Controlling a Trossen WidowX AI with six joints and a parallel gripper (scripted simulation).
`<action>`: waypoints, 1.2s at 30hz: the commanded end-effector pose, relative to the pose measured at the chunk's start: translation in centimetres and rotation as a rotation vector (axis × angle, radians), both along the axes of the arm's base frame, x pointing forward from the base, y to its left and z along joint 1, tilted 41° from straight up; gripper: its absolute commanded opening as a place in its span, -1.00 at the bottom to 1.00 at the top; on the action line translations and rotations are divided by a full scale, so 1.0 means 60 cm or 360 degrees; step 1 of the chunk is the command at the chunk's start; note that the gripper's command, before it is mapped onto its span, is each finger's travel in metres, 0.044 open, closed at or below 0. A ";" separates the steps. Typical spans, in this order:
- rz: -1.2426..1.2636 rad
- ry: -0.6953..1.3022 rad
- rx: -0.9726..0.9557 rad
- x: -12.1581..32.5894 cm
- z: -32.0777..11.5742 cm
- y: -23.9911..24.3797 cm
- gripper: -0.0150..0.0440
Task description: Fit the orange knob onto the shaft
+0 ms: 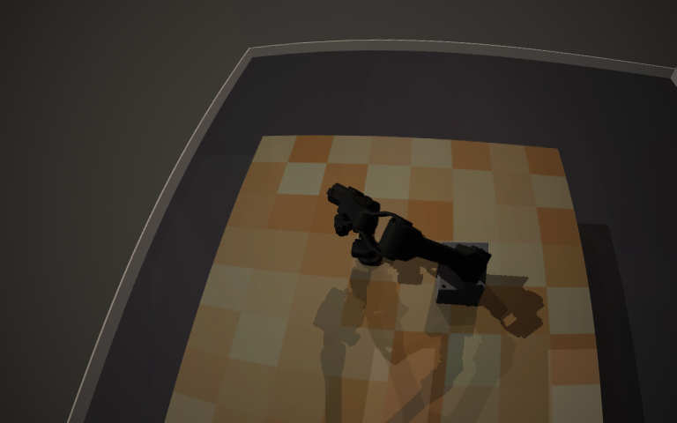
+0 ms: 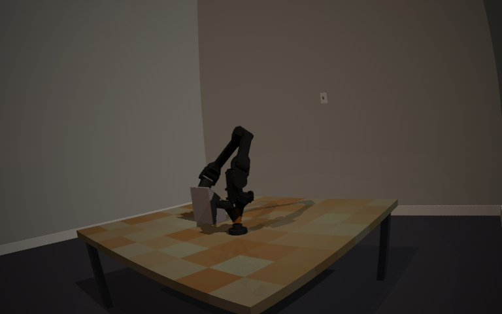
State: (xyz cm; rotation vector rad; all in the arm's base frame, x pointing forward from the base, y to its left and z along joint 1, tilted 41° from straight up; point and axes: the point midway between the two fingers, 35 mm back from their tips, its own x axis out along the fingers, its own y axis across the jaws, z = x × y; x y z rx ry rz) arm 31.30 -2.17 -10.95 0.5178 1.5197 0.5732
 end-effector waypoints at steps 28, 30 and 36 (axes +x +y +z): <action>-0.0092 0.0074 -0.0001 0.000 -0.012 0.009 0.31; -0.0092 0.0074 -0.0001 0.000 -0.012 0.009 0.49; -0.0092 0.0074 -0.0001 0.000 -0.012 0.009 1.00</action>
